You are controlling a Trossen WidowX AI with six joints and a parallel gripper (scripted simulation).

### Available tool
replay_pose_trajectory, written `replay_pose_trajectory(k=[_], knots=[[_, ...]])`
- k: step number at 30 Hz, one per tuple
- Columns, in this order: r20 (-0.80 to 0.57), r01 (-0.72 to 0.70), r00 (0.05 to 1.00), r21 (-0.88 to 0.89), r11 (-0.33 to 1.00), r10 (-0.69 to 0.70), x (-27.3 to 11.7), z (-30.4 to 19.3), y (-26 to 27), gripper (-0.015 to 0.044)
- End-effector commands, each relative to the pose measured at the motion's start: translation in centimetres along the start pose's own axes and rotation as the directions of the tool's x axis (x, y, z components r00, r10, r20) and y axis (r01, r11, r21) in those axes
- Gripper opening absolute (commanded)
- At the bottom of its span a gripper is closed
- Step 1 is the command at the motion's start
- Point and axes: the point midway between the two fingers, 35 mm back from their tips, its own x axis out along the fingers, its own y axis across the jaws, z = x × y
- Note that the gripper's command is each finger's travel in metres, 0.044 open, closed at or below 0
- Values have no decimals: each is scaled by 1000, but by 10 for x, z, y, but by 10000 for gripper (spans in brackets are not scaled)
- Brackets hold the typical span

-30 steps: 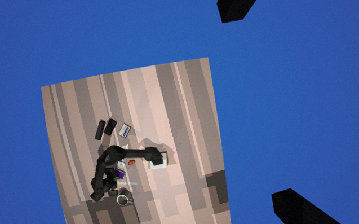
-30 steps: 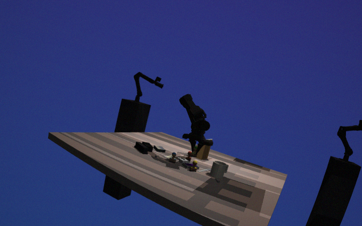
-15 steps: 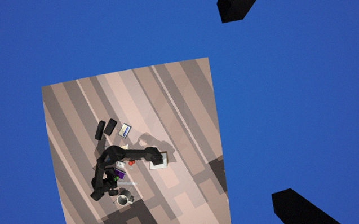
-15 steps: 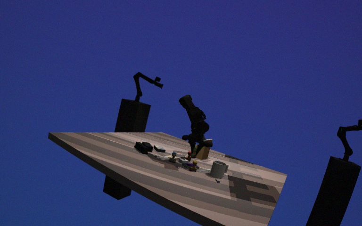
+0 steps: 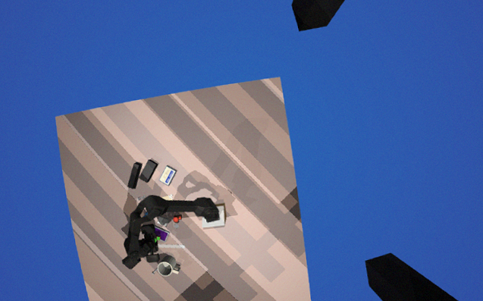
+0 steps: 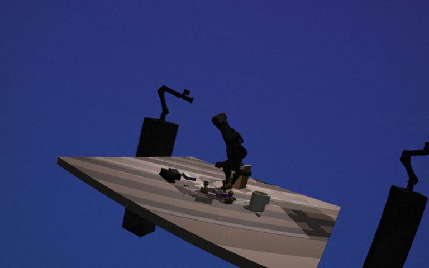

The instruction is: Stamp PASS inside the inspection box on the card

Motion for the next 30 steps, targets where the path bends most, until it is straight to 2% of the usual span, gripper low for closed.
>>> replay_pose_trajectory(k=[1,30], knots=[[-2,6,1000,-4,1000,-6,4,-1,-1,0],[-1,7,1000,-3,1000,-7,23,-1,-2,0]])
